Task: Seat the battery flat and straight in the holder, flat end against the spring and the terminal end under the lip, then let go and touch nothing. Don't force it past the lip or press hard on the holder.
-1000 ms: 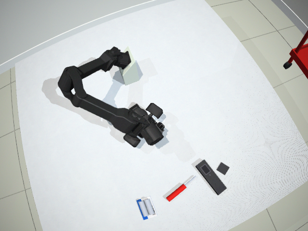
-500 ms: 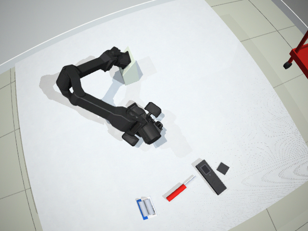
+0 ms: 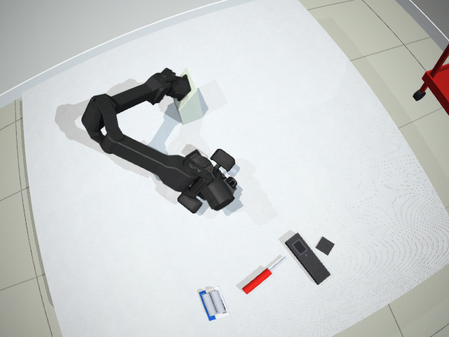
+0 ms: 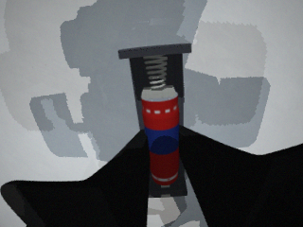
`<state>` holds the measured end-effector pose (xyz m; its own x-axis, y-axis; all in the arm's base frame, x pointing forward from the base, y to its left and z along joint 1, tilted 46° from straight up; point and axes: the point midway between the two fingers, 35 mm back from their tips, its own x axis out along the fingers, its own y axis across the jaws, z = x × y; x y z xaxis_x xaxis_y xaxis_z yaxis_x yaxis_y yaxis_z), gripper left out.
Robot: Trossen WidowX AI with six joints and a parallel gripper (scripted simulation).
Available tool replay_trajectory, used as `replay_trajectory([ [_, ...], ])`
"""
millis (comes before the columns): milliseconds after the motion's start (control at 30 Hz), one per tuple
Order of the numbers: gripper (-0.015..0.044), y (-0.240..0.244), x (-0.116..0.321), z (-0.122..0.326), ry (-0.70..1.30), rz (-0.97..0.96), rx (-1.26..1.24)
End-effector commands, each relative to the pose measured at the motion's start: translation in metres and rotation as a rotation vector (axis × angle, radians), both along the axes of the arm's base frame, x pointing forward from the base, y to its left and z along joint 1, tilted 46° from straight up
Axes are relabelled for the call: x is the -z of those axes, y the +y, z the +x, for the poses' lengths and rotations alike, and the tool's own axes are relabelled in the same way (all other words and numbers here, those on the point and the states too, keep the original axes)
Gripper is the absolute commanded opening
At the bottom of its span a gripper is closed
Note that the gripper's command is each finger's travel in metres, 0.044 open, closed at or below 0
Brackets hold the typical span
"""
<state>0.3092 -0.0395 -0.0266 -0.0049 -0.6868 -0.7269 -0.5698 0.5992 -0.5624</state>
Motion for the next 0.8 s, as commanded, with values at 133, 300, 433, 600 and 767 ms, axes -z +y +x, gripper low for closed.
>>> replay_trajectory([
  [133,0.0168,0.001,-0.001,-0.001,0.002,0.0,-0.002],
  [300,0.0168,0.008,-0.008,-0.001,0.001,0.001,0.0],
  [433,0.0168,0.011,-0.01,-0.002,0.0,0.001,0.0],
  [600,0.0299,0.036,-0.033,-0.005,0.003,0.004,-0.003],
  [767,0.043,0.062,-0.061,-0.011,0.001,0.004,0.0],
])
